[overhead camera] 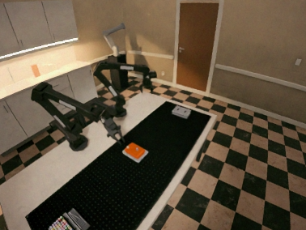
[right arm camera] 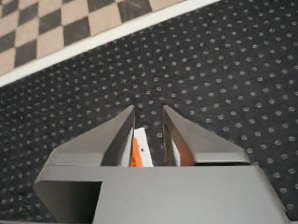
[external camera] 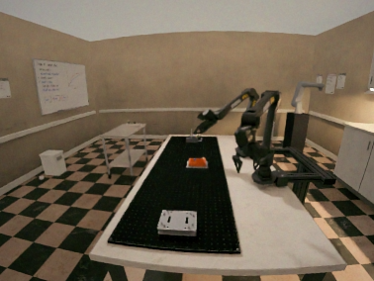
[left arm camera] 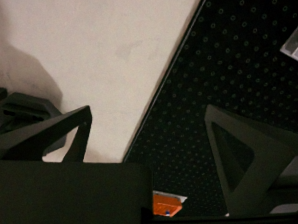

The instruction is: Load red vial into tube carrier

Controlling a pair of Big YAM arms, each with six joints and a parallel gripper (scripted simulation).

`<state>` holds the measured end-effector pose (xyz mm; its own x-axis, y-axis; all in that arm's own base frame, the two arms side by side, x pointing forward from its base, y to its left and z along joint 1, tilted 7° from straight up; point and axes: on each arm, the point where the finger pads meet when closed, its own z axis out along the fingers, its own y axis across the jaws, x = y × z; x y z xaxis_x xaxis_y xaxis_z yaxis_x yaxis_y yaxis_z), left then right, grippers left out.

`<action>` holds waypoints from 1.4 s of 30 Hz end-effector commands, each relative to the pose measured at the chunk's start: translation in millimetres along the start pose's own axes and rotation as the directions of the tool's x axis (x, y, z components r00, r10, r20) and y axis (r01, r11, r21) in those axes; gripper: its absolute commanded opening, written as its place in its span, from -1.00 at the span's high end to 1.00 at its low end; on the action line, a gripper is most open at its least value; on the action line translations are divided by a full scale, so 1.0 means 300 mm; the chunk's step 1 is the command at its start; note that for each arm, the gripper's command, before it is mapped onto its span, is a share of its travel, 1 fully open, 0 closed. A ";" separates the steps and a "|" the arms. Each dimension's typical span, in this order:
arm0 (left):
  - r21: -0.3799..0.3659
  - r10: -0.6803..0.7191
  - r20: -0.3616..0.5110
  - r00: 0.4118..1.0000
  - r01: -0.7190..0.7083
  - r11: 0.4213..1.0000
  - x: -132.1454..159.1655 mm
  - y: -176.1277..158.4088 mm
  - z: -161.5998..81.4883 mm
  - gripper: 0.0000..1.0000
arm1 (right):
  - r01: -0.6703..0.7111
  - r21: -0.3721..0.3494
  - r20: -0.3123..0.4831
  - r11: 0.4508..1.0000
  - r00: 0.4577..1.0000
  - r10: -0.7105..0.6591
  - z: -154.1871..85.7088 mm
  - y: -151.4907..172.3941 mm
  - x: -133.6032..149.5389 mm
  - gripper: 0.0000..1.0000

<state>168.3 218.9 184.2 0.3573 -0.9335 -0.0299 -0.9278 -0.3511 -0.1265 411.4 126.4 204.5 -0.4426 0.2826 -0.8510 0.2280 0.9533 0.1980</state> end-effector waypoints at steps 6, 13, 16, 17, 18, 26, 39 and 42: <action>0.028 0.001 0.019 1.000 -0.002 1.000 -0.018 -0.031 -0.040 -1.00 | 0.096 0.043 -0.055 0.994 0.994 -0.093 0.041 -0.033 -0.098 0.51; 0.028 0.001 0.019 1.000 -0.002 1.000 -0.018 -0.031 -0.040 -1.00 | 0.194 0.087 -0.182 0.977 0.967 -0.176 0.066 -0.125 -0.116 0.51; 0.028 0.001 0.019 1.000 -0.002 1.000 -0.018 -0.031 -0.040 -1.00 | 0.223 0.095 -0.227 0.970 0.954 -0.197 0.072 -0.166 -0.123 0.51; 0.028 0.001 0.019 1.000 -0.002 1.000 -0.018 -0.031 -0.040 -1.00 | 0.237 0.098 -0.248 0.967 0.946 -0.207 0.074 -0.180 -0.125 0.51; 0.028 0.001 0.019 1.000 -0.002 1.000 -0.018 -0.031 -0.040 -1.00 | 0.237 0.098 -0.248 0.966 0.946 -0.207 0.075 -0.194 -0.127 0.51; 0.028 0.001 0.019 1.000 -0.002 1.000 -0.018 -0.031 -0.040 -1.00 | 0.307 0.100 -0.382 0.946 0.890 -0.249 0.072 -0.277 -0.138 0.51; 0.028 0.001 0.019 1.000 -0.002 1.000 -0.018 -0.031 -0.040 -1.00 | 0.364 0.065 -0.552 0.929 0.789 -0.270 0.029 -0.437 -0.156 0.51; 0.028 0.001 0.019 1.000 -0.002 1.000 -0.018 -0.031 -0.040 -1.00 | 0.370 0.049 -0.594 0.928 0.757 -0.270 0.016 -0.462 -0.158 0.51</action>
<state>168.3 218.9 184.2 0.3573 -0.9335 -0.0299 -0.9278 -0.3511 -0.1265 394.0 -13.6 195.8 -0.9017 0.0531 -0.4291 0.1258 0.9817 -0.1430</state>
